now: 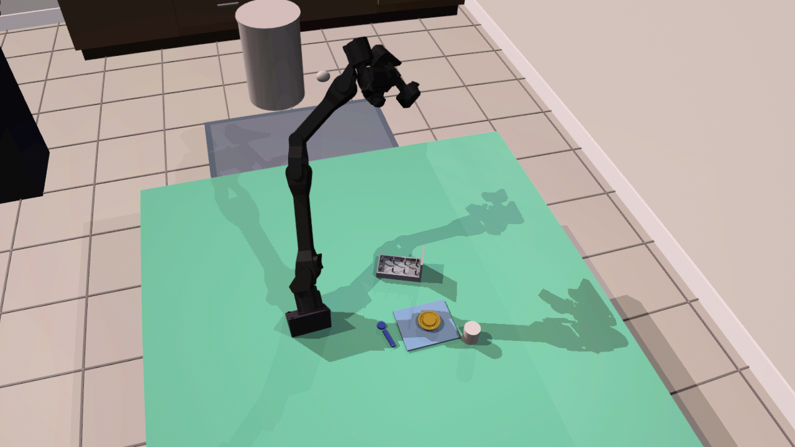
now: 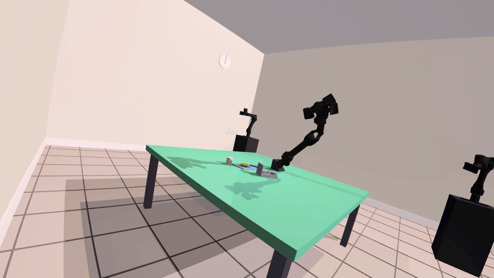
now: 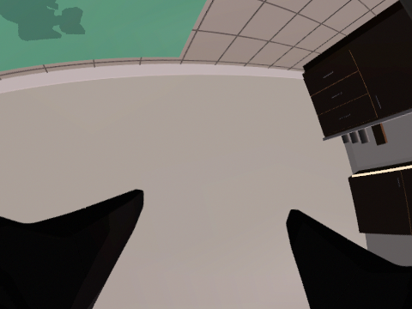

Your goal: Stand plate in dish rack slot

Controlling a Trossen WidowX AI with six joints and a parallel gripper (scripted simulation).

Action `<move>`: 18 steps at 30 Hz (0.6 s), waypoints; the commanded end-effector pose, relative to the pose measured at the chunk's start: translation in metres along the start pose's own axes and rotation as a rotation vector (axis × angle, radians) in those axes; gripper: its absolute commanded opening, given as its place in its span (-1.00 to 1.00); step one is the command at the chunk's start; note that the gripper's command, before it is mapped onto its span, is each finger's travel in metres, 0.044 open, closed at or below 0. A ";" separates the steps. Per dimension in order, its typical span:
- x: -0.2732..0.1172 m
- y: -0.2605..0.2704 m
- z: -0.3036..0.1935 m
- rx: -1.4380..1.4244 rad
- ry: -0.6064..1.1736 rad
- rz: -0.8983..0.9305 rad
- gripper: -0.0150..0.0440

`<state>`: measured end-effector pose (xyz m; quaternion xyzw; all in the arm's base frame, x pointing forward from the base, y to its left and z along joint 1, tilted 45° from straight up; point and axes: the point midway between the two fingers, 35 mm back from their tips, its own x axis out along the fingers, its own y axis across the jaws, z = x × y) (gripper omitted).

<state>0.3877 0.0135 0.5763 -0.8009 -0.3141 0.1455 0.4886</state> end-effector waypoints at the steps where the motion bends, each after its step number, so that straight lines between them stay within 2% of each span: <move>1: 0.000 0.001 0.000 0.002 0.000 0.001 0.86; 6: 0.001 0.021 -0.006 0.087 0.013 0.043 0.86; 18: 0.000 0.115 -0.025 0.442 0.075 0.225 0.86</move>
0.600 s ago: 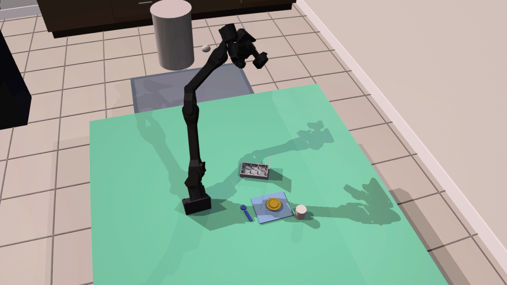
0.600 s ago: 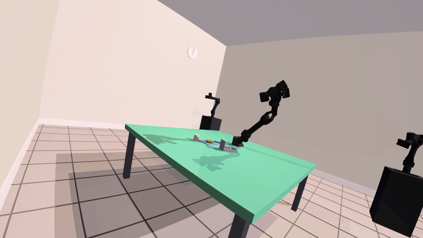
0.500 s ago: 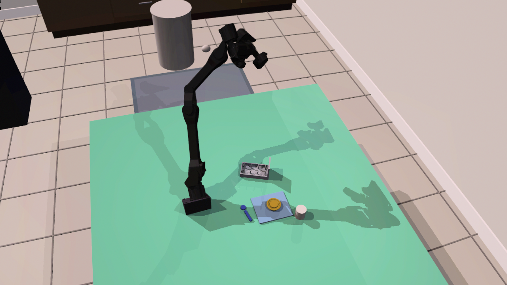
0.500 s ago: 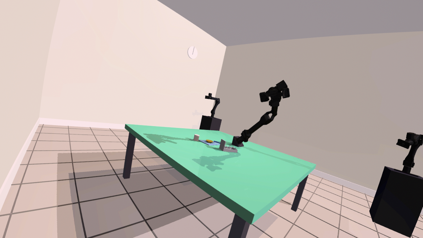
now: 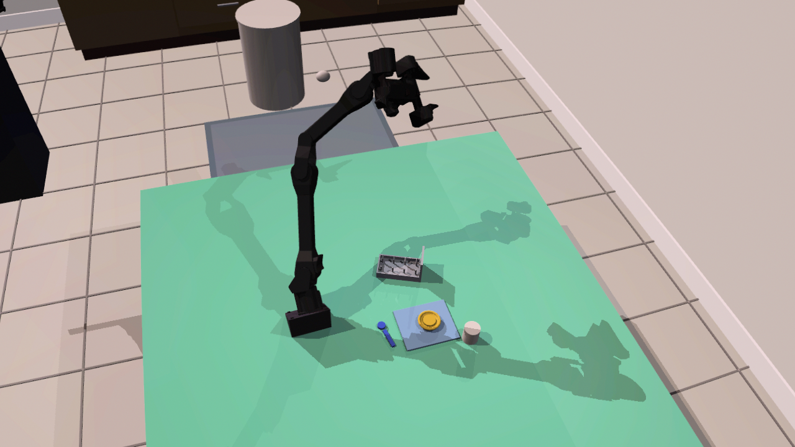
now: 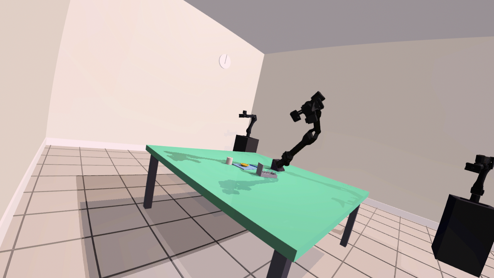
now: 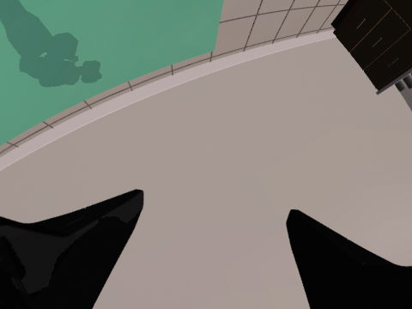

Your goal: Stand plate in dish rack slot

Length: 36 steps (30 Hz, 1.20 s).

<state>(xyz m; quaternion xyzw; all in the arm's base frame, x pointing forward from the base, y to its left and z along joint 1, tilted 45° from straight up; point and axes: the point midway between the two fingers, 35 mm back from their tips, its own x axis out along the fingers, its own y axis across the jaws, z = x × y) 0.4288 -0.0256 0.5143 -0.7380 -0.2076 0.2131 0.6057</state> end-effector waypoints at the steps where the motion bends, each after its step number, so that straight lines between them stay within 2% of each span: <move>1: 0.005 0.037 -0.019 0.148 0.030 0.076 0.86; 18: 0.000 0.162 -0.064 0.646 0.150 0.320 0.86; 36: -0.033 0.292 -0.076 1.188 0.310 0.573 0.86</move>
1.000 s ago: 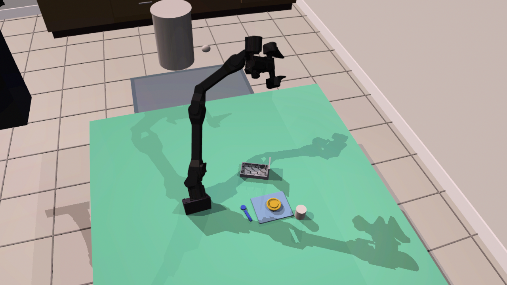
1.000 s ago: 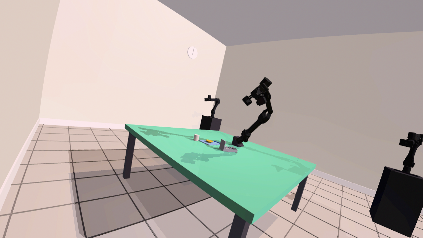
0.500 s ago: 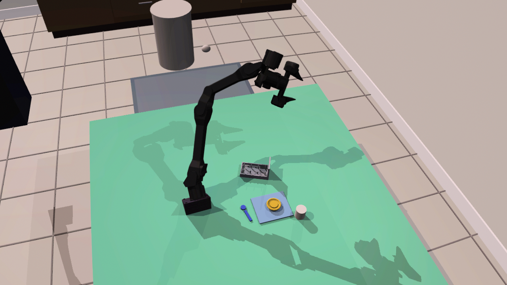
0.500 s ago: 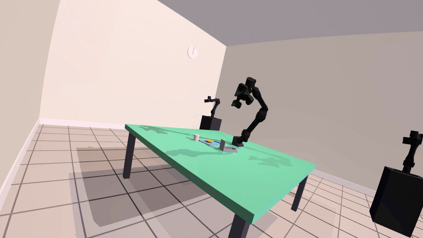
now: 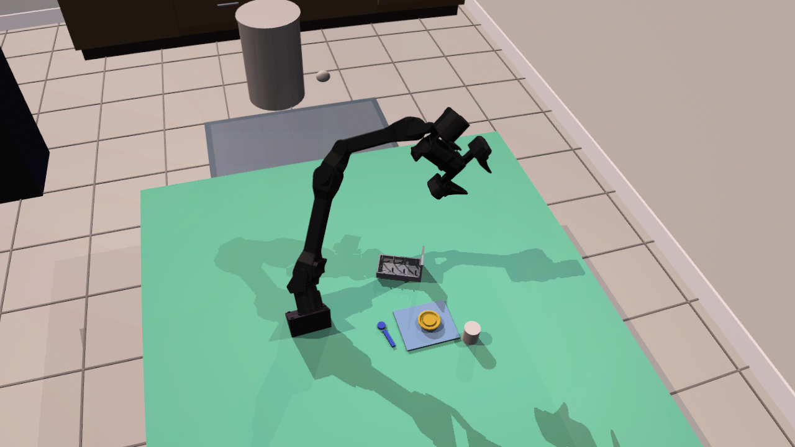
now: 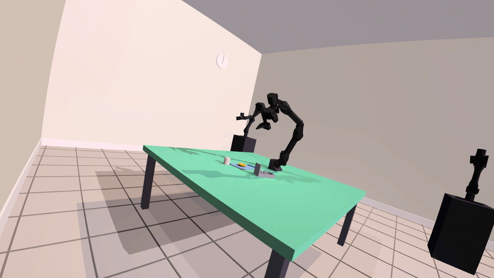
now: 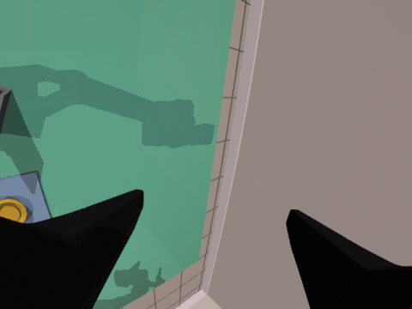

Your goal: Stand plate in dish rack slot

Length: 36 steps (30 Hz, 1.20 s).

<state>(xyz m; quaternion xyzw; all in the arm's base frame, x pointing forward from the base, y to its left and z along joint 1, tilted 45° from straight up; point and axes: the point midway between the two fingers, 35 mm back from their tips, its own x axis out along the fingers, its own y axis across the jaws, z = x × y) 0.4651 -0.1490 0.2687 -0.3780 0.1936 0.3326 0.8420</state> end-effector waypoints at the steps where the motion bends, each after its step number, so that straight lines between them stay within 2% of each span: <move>1: 0.008 0.017 -0.030 0.151 0.044 0.064 0.86; 19: 0.021 0.093 -0.121 0.693 0.205 0.300 0.86; 36: 0.013 0.173 -0.173 1.188 0.364 0.536 0.86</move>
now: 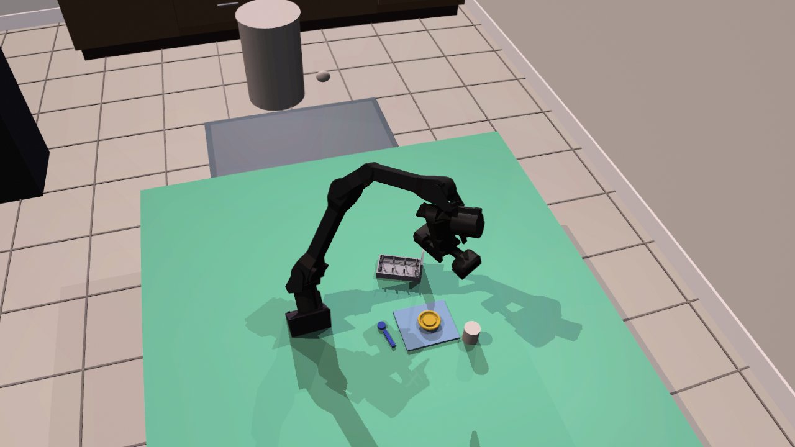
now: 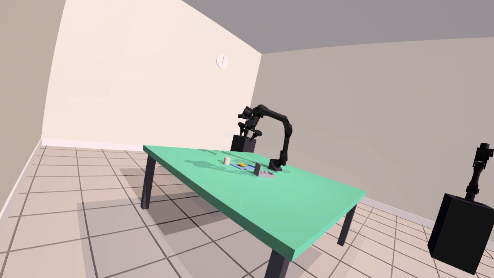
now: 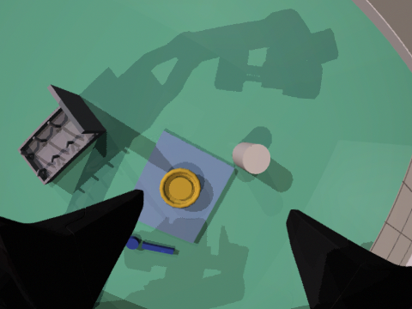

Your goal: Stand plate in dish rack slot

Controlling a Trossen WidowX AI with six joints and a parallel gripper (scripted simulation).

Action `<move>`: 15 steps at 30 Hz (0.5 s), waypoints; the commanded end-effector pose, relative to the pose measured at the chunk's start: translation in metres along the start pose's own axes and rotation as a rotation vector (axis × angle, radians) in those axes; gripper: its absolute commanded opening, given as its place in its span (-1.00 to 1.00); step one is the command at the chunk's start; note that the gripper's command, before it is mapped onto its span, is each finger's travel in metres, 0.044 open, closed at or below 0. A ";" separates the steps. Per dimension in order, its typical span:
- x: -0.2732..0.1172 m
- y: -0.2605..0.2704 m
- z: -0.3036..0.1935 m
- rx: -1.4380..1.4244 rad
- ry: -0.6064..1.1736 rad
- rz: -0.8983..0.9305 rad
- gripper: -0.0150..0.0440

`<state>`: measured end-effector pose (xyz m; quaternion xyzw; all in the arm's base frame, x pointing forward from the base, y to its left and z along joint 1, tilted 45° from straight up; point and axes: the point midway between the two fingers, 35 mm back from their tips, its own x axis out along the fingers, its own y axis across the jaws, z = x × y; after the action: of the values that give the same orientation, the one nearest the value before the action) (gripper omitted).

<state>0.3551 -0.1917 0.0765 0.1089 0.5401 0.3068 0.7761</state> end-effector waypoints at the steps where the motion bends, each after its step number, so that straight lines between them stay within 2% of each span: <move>1: 0.009 0.000 -0.025 0.141 0.052 0.066 0.86; 8: 0.018 0.003 -0.054 0.316 0.119 0.154 0.86; 15: 0.019 0.003 -0.055 0.321 0.120 0.156 0.86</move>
<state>0.3114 -0.1871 0.0436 0.2463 0.6121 0.2852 0.6953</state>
